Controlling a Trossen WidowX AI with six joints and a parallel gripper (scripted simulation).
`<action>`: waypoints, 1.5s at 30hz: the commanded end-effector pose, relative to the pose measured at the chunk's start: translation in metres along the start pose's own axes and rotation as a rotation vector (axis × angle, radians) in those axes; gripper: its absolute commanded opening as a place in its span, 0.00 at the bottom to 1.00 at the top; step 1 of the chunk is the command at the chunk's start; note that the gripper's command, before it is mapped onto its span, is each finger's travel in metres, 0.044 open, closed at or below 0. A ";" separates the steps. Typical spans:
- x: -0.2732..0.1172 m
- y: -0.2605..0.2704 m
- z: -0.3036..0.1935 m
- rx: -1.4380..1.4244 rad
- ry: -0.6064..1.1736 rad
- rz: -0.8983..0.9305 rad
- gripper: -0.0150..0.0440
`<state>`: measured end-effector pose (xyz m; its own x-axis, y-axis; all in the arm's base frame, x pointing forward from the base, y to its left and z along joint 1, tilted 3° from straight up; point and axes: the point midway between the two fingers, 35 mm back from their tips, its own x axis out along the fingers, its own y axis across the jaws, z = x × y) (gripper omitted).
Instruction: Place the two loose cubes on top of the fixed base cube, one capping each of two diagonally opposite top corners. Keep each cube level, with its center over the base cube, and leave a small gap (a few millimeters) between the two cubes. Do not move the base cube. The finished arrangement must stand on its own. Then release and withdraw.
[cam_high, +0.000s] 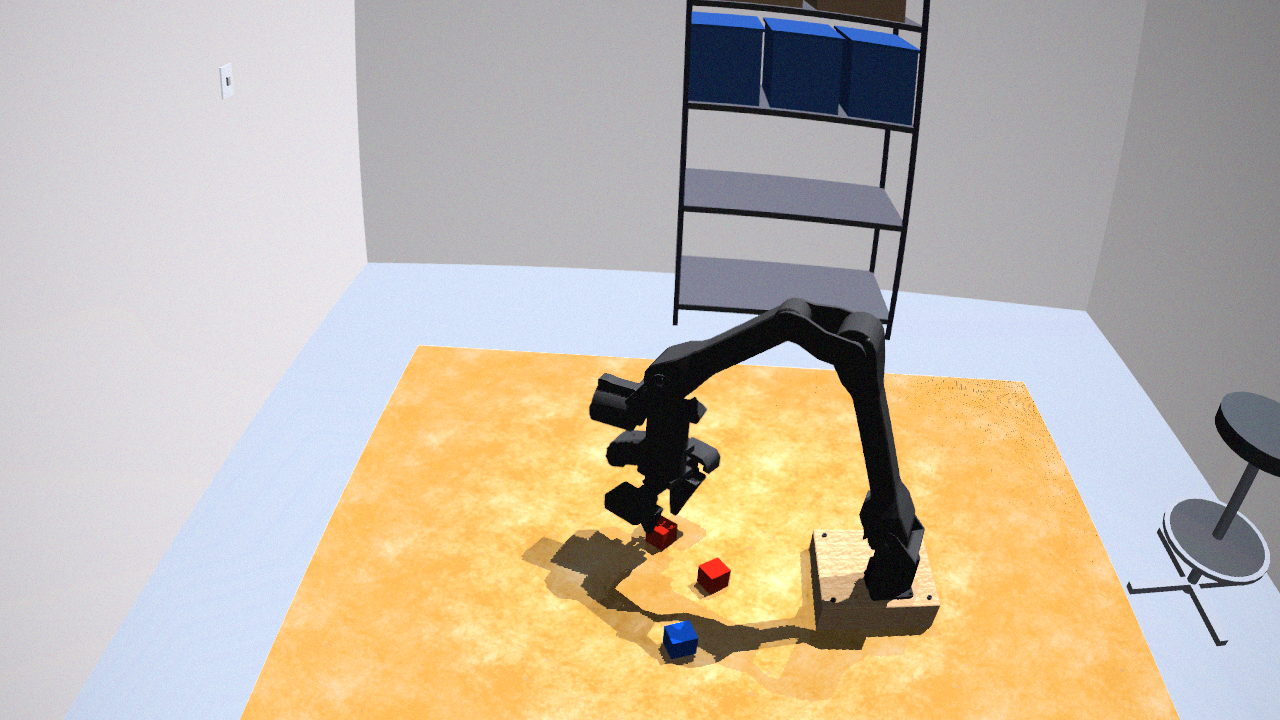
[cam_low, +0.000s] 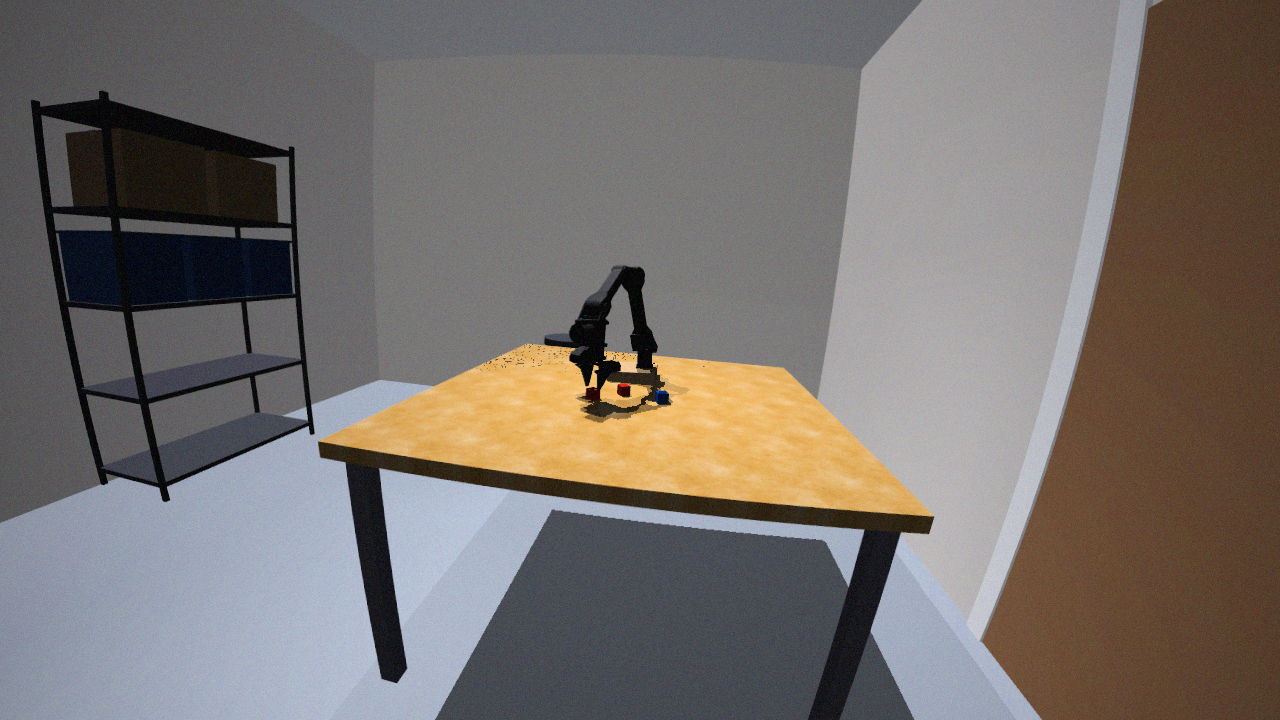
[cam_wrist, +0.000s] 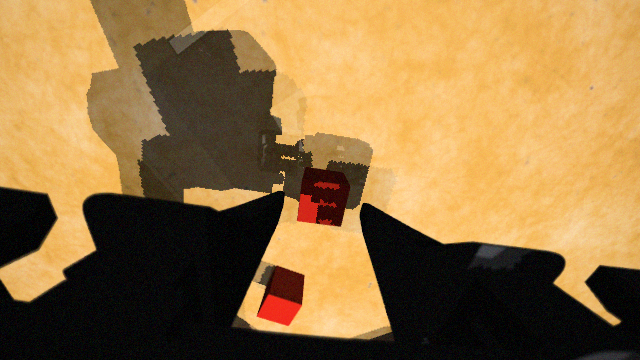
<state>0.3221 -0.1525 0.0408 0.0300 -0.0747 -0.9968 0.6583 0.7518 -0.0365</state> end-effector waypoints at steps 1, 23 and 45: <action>0.010 0.000 -0.001 -0.004 0.009 0.000 0.70; 0.005 0.001 0.001 -0.004 0.009 0.000 0.43; -0.064 0.001 0.003 -0.004 0.009 0.001 0.43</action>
<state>0.3226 -0.1499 0.0891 0.0077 -0.0635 -0.9980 0.6522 0.7568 -0.0431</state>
